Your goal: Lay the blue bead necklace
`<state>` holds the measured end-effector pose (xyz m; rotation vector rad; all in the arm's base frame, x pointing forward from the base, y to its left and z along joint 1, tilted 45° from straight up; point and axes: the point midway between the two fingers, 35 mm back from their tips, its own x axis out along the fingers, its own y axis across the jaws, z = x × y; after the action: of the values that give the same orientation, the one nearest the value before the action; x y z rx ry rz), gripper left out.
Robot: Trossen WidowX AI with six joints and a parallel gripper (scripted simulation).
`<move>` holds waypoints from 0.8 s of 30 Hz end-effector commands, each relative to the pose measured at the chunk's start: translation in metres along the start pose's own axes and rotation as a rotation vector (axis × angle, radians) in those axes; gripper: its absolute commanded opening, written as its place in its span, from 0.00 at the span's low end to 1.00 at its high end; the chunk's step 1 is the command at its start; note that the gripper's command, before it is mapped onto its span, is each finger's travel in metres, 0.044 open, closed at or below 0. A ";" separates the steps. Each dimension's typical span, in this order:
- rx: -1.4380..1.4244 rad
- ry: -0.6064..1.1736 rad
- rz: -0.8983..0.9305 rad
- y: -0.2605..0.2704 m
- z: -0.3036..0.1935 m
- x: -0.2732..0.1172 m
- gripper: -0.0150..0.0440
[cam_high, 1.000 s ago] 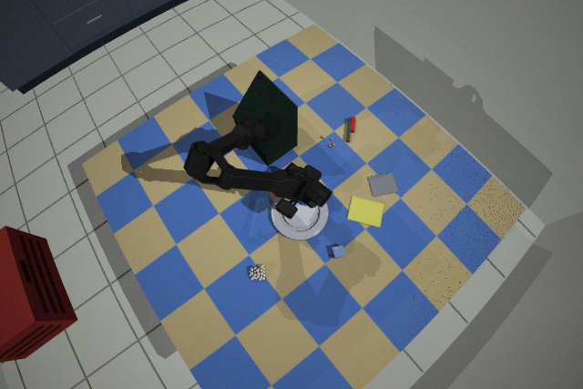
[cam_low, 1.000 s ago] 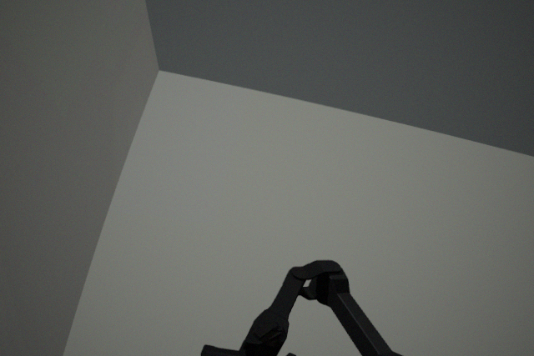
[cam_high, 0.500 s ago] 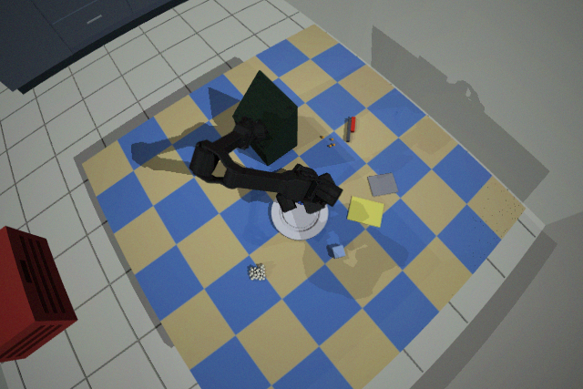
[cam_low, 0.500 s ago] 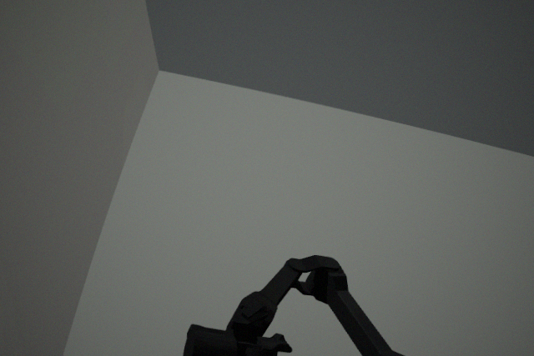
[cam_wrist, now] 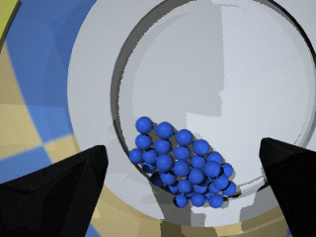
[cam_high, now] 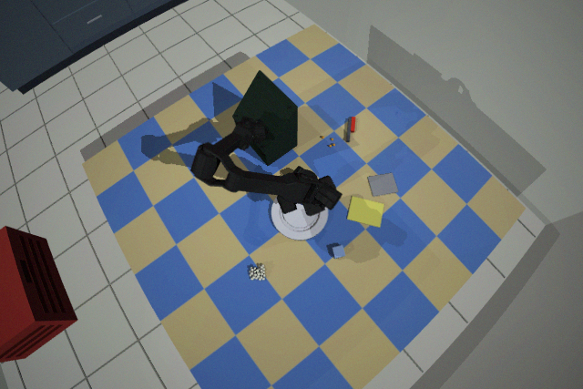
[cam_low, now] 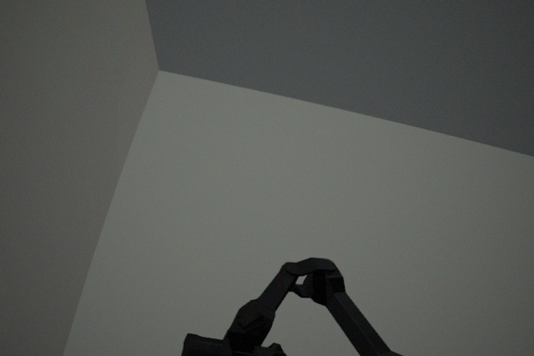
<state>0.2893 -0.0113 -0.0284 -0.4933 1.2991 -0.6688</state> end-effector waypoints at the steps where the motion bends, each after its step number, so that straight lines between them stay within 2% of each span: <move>1: -0.009 -0.001 -0.003 0.000 -0.001 0.005 0.90; 15: -0.011 0.002 -0.006 -0.001 -0.002 0.025 0.90; 24: -0.003 0.004 -0.003 -0.001 -0.002 0.023 0.50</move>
<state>0.2903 -0.0283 -0.0449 -0.4978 1.3046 -0.6705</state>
